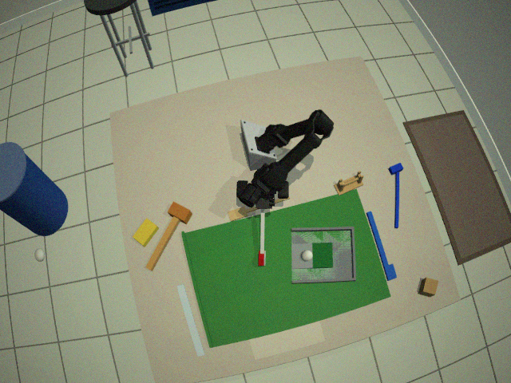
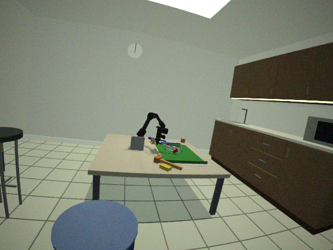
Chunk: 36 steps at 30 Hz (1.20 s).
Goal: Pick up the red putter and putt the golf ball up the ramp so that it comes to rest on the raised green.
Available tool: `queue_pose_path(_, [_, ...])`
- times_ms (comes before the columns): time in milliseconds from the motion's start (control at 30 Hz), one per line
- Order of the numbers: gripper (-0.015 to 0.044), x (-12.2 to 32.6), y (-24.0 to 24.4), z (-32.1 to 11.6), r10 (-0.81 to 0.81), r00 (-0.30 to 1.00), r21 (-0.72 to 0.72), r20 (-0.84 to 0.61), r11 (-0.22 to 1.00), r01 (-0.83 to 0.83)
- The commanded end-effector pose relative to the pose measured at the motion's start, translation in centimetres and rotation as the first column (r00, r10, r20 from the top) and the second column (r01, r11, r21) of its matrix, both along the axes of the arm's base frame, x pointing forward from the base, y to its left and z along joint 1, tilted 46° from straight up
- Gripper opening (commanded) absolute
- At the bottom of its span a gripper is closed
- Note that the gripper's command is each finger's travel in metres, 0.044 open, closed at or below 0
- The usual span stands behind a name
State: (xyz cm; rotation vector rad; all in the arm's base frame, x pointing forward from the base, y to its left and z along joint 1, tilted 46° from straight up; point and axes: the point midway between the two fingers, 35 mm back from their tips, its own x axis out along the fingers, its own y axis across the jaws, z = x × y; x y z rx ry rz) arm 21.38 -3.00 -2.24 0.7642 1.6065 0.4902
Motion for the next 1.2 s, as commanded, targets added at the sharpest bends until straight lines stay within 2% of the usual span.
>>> queue_pose_path(0, [0.0, 0.6, -1.8, 1.7, -0.001, 1.0, -0.016, 0.025, 1.0, 0.002])
queue_pose_path(200, [0.0, 0.5, -3.6, 3.6, -0.001, 1.0, -0.015, 0.025, 1.0, 0.001])
queue_pose_path(1167, [0.0, 0.4, -3.1, 3.0, -0.007, 1.0, -0.007, 0.013, 1.0, 0.007])
